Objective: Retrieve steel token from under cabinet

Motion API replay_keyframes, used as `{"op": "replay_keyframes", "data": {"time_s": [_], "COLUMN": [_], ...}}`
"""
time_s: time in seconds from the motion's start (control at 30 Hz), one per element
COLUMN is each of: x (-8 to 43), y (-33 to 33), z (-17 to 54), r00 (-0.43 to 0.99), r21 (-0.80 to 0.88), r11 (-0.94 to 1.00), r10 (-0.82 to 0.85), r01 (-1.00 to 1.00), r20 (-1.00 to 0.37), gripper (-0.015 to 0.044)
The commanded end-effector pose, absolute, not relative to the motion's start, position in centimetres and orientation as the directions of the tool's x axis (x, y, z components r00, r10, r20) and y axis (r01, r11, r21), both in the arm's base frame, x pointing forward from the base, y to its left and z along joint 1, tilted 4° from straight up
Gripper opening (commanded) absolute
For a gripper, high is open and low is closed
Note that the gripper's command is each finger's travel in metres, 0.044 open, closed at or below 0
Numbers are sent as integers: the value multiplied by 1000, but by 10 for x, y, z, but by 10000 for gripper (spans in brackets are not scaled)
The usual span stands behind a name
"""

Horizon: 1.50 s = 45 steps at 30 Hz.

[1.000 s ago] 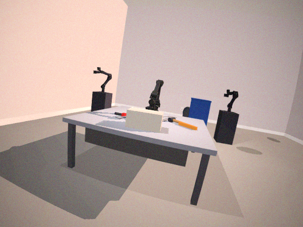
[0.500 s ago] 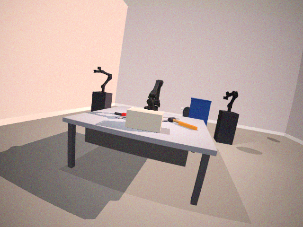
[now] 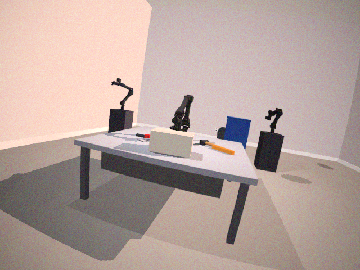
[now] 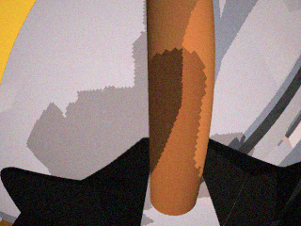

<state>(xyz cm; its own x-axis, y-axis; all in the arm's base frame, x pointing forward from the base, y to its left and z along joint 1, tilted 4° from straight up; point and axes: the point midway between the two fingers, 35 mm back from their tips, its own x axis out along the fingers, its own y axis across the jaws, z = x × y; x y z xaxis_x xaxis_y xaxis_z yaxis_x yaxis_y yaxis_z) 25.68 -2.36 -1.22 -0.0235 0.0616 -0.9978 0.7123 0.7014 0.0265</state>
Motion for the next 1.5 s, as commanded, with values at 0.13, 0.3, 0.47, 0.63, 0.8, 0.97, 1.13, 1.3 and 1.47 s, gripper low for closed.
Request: {"op": "replay_keyframes", "data": {"time_s": [0.13,0.3,0.47,0.63,0.8,0.97,1.13,1.3,1.47], "x": [258,257,257,256,256,255,254,253,253], "y": [-34,-39,-44,-50,-55,-60,-65,-70,-76], "z": [-12,-12,-12,-12,-13,-13,-13,-13,-14], "r00": [-14,-14,-14,-14,-14,-14,-14,-14,-14], "r21": [26,26,25,25,25,24,24,23,23], "r11": [704,704,704,704,704,704,704,704,704], "r10": [51,50,50,49,49,48,48,47,47], "r01": [710,710,710,710,710,710,710,710,710], "r20": [-999,-999,-999,-999,-999,-999,-999,-999,-999], "gripper": [0,0,0,0,0,0,0,0,0]}}
